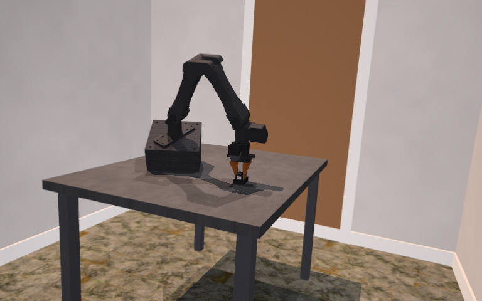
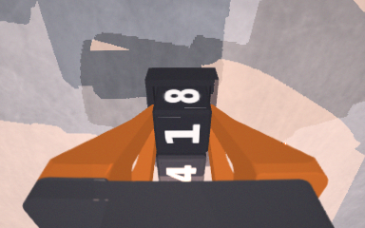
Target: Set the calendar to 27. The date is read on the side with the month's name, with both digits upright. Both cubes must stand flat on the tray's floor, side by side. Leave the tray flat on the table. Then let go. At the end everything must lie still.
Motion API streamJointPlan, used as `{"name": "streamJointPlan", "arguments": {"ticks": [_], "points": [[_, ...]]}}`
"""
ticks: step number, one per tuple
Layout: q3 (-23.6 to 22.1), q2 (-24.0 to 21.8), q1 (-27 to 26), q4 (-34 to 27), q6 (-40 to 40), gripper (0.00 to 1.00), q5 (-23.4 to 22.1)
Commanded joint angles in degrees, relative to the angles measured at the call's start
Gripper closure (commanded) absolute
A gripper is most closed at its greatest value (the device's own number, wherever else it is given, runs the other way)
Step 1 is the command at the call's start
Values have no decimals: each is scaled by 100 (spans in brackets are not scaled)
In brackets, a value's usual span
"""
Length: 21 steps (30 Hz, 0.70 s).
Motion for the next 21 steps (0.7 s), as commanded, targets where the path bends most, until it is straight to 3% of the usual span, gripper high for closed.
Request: {"name": "streamJointPlan", "arguments": {"ticks": [1, 11, 15, 21], "points": [[6, -28, 15, 6, -15, 74, 3], [6, -28, 15, 6, -15, 74, 3], [6, -28, 15, 6, -15, 67, 3], [6, -28, 15, 6, -15, 63, 3]]}}
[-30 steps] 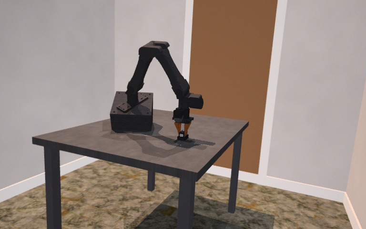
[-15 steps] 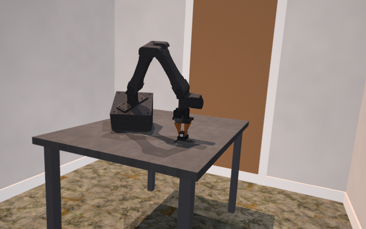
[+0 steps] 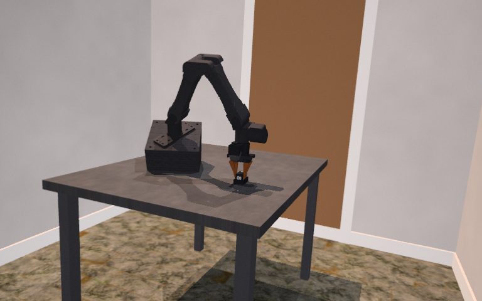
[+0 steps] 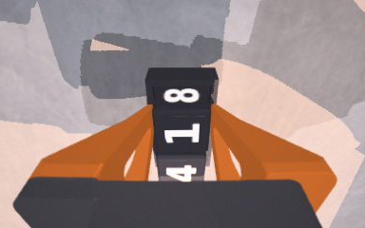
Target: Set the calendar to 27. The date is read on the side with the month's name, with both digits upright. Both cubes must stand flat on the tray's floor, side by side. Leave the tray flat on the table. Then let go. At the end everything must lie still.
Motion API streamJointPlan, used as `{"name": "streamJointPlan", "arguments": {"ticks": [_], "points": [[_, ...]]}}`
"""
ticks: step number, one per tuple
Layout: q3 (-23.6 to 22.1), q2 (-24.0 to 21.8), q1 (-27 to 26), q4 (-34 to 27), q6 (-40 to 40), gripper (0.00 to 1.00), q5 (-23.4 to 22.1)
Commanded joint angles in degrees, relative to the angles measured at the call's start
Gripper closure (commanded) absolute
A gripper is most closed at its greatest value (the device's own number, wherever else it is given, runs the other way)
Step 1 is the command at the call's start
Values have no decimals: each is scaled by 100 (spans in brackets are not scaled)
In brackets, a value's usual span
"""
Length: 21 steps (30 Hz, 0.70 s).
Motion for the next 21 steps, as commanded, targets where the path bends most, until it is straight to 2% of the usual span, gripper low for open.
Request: {"name": "streamJointPlan", "arguments": {"ticks": [1, 5, 21], "points": [[6, -28, 15, 6, -13, 63, 3], [6, -28, 15, 6, -13, 55, 3], [18, -109, 52, -103, 27, 55, 13]]}}
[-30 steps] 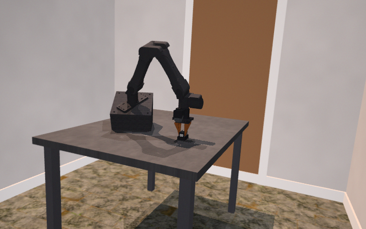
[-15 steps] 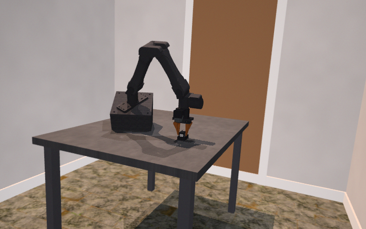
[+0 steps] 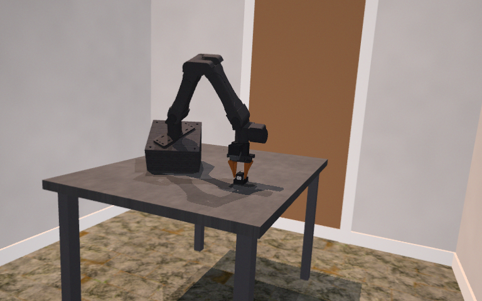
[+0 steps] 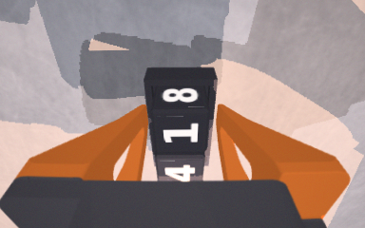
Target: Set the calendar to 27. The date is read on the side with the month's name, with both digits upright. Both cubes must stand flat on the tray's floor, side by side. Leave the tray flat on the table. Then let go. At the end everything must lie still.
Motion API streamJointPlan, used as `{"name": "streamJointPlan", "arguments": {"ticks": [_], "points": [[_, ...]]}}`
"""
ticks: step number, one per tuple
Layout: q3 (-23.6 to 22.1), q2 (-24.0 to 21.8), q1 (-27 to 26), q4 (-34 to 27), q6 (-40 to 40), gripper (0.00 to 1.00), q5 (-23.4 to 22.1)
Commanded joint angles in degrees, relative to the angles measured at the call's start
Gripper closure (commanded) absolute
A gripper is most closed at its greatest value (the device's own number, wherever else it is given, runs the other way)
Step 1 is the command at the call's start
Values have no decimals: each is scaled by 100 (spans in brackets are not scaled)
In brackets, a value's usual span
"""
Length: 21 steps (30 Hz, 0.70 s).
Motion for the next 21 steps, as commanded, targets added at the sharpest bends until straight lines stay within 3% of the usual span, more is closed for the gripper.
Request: {"name": "streamJointPlan", "arguments": {"ticks": [1, 21], "points": [[25, -147, 71, -140, 45, 55, 17], [537, -1180, 687, -1970, 711, 55, 155]]}}
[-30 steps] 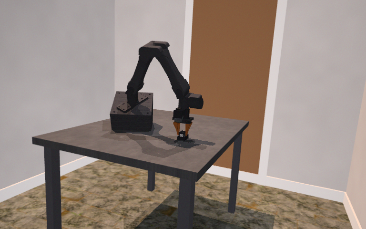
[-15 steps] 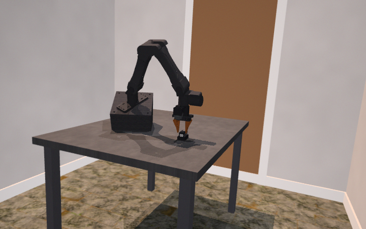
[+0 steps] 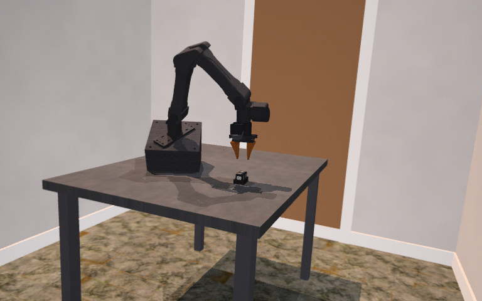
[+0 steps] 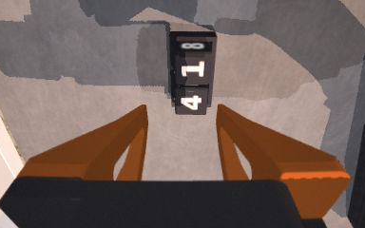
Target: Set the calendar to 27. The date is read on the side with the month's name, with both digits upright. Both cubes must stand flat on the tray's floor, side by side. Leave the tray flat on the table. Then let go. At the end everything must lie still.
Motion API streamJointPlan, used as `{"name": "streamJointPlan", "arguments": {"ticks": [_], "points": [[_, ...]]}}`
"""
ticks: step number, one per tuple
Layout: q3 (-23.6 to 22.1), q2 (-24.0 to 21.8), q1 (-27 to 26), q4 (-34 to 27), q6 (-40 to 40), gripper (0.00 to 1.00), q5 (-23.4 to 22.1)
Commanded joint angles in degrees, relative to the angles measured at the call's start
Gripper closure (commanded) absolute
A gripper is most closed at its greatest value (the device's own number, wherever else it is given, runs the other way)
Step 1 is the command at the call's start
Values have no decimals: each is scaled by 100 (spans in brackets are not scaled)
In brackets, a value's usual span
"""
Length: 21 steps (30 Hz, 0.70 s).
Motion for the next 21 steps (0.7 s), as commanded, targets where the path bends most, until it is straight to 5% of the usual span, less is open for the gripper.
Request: {"name": "streamJointPlan", "arguments": {"ticks": [1, 7, 8, 21], "points": [[108, -114, 80, -395, 149, 55, 55], [124, -131, 94, -436, 164, 55, 58], [124, -131, 94, -436, 164, 0, 58], [124, -131, 94, -435, 164, 0, 58]]}}
